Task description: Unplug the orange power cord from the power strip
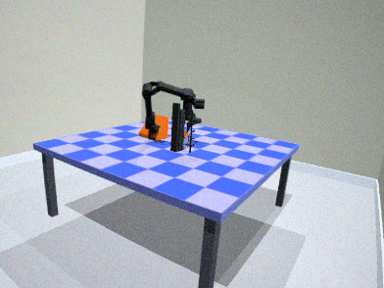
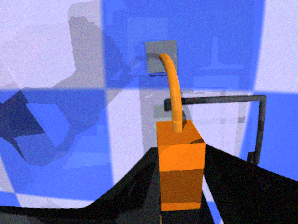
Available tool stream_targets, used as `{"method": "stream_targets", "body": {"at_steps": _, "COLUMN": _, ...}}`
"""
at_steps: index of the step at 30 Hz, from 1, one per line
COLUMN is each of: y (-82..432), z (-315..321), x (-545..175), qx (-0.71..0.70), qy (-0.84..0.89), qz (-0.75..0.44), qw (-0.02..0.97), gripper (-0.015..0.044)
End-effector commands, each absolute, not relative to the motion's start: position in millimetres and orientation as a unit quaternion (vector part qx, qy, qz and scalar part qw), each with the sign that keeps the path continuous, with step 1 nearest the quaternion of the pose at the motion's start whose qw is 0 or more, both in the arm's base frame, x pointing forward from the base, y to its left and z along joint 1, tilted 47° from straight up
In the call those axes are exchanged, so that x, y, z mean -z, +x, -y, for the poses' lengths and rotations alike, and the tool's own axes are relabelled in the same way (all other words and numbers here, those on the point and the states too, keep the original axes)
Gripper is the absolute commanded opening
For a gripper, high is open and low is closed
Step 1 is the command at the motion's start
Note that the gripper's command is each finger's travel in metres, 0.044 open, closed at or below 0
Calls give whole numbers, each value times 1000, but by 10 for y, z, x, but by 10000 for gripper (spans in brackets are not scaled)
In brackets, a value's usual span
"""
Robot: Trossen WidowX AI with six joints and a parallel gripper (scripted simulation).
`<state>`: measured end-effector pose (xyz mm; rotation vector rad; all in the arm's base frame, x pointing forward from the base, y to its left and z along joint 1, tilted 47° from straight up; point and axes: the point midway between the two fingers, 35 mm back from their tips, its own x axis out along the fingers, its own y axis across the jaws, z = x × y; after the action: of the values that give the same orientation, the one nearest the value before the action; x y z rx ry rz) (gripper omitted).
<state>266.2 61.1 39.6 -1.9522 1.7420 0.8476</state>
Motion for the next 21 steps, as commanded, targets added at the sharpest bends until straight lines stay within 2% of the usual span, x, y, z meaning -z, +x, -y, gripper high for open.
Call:
{"method": "stream_targets", "body": {"at_steps": 1, "y": 2611, "z": -821, "x": -225, "qx": -324, "qy": -690, "qz": -614, "qw": 206, "gripper": 0}}
{"method": "stream_targets", "body": {"at_steps": 12, "y": 2559, "z": -952, "x": -106, "qx": -325, "qy": -690, "qz": -613, "qw": 206, "gripper": 0}}
{"method": "stream_targets", "body": {"at_steps": 18, "y": 2569, "z": -919, "x": -158, "qx": -325, "qy": -692, "qz": -611, "qw": 207, "gripper": 157}}
{"method": "stream_targets", "body": {"at_steps": 21, "y": 2569, "z": -919, "x": -158, "qx": -325, "qy": -692, "qz": -611, "qw": 207, "gripper": 160}}
